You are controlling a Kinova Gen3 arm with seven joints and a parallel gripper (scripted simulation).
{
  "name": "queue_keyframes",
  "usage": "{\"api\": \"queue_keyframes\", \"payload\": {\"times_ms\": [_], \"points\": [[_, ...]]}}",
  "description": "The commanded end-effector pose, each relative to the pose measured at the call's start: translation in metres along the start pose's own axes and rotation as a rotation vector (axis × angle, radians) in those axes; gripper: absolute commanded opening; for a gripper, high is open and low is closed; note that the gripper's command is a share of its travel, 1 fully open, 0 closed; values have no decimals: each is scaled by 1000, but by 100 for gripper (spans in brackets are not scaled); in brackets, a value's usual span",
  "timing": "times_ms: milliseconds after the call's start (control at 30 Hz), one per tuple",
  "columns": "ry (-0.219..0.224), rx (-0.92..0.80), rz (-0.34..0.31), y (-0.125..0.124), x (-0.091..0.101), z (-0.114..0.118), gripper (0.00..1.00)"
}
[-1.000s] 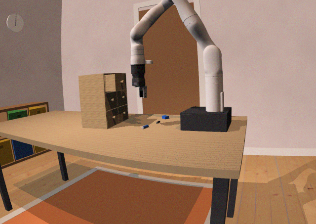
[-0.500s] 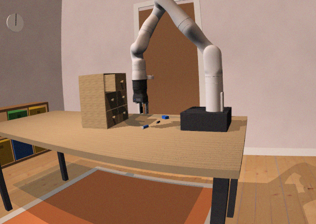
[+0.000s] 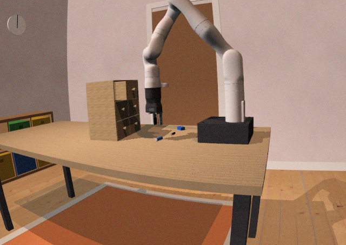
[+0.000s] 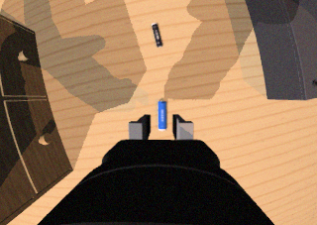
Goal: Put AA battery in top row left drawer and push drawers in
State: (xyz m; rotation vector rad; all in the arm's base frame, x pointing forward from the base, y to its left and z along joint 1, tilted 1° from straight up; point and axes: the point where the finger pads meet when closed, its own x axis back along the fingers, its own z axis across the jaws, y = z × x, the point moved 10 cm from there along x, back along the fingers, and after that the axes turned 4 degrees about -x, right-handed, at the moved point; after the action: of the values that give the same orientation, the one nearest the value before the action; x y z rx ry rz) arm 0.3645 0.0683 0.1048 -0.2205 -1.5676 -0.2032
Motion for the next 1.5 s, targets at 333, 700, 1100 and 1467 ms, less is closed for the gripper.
{"api": "queue_keyframes", "payload": {"times_ms": [333,700,1100,1467], "points": [[-1,14,-2,1,-2,0,61],[4,14,1,0,-16,2,61],[3,14,1,0,-46,1,61],[3,13,1,0,-55,1,61]]}}
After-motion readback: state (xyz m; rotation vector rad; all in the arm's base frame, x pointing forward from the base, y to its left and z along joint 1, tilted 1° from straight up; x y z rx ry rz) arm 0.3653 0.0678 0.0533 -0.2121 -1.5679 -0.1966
